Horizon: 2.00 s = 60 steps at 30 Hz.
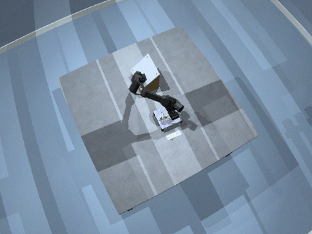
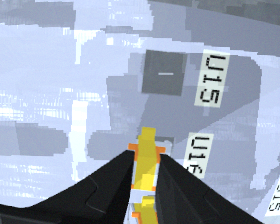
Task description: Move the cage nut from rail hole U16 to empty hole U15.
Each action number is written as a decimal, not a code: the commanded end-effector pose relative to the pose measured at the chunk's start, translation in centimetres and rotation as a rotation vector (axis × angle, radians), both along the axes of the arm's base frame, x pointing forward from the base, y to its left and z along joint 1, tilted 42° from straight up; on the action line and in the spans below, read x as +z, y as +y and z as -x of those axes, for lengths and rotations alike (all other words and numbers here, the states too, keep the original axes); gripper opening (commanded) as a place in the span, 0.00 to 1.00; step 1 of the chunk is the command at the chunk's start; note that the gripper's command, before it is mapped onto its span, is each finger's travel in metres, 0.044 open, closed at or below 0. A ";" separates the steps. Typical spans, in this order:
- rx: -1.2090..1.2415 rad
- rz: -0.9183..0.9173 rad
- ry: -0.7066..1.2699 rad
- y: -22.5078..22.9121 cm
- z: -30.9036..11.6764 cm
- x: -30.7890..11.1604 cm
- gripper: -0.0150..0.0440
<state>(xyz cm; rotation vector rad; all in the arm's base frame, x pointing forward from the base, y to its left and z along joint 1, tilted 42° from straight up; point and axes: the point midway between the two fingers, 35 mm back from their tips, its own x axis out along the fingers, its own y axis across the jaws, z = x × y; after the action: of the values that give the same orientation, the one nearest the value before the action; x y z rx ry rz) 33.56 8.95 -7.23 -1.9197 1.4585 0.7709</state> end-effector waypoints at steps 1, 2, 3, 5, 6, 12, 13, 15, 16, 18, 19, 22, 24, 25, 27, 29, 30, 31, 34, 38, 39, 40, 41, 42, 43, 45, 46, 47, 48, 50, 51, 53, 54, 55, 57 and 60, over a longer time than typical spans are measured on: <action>0.008 0.004 -0.005 -0.1 0.1 0.1 0.30; 0.008 0.004 -0.005 -0.1 0.1 0.1 0.30; 0.009 0.004 -0.005 -0.1 0.1 0.1 0.30; 0.009 0.004 -0.006 -0.1 0.1 0.1 0.30; 0.010 0.004 -0.007 -0.1 0.1 0.1 0.30; 0.014 0.003 -0.011 -0.1 0.1 0.1 0.30; 0.015 0.003 -0.012 -0.1 0.1 0.1 0.30; 0.017 0.003 -0.015 -0.1 0.1 0.1 0.30; 0.018 0.003 -0.016 -0.1 0.1 0.1 0.30; 0.020 0.002 -0.018 -0.1 0.1 0.1 0.30; 0.020 0.002 -0.018 -0.1 0.1 0.1 0.30; 0.022 0.002 -0.021 -0.1 0.2 0.1 0.30; 0.025 0.002 -0.023 -0.1 0.2 0.1 0.30; 0.026 0.002 -0.025 -0.1 0.2 0.1 0.30; 0.028 0.001 -0.027 -0.1 0.2 0.1 0.30; 0.031 0.001 -0.030 -0.1 0.2 0.1 0.30; 0.031 0.001 -0.030 -0.1 0.2 0.1 0.30; 0.031 0.001 -0.031 -0.1 0.2 0.1 0.30; 0.033 0.001 -0.033 -0.1 0.2 0.1 0.30; 0.038 0.000 -0.038 -0.1 0.3 0.0 0.30; 0.039 0.000 -0.039 -0.1 0.3 0.0 0.30; 0.040 0.000 -0.041 -0.1 0.3 0.0 0.30; 0.042 -0.001 -0.042 -0.1 0.3 0.0 0.30; 0.043 -0.001 -0.044 -0.1 0.3 0.0 0.30; 0.044 -0.001 -0.045 -0.1 0.3 0.0 0.30; 0.047 -0.001 -0.048 -0.1 0.3 0.0 0.30; 0.048 -0.002 -0.050 -0.1 0.3 0.0 0.30; 0.049 -0.002 -0.051 -0.1 0.3 0.0 0.30; 0.049 -0.002 -0.051 -0.1 0.3 0.0 0.30; 0.050 -0.002 -0.052 -0.1 0.3 0.0 0.30; 0.051 -0.002 -0.053 -0.1 0.3 0.0 0.30; 0.053 -0.002 -0.055 -0.1 0.3 0.0 0.30; 0.053 -0.002 -0.056 -0.1 0.3 0.0 0.30; 0.054 -0.002 -0.056 -0.1 0.4 0.0 0.30; 0.055 -0.002 -0.058 -0.1 0.4 0.0 0.30; 0.058 -0.003 -0.061 -0.1 0.4 0.0 0.30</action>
<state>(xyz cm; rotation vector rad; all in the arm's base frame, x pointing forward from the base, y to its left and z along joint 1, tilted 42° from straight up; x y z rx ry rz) 33.21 8.89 -7.26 -1.9651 1.3738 0.7365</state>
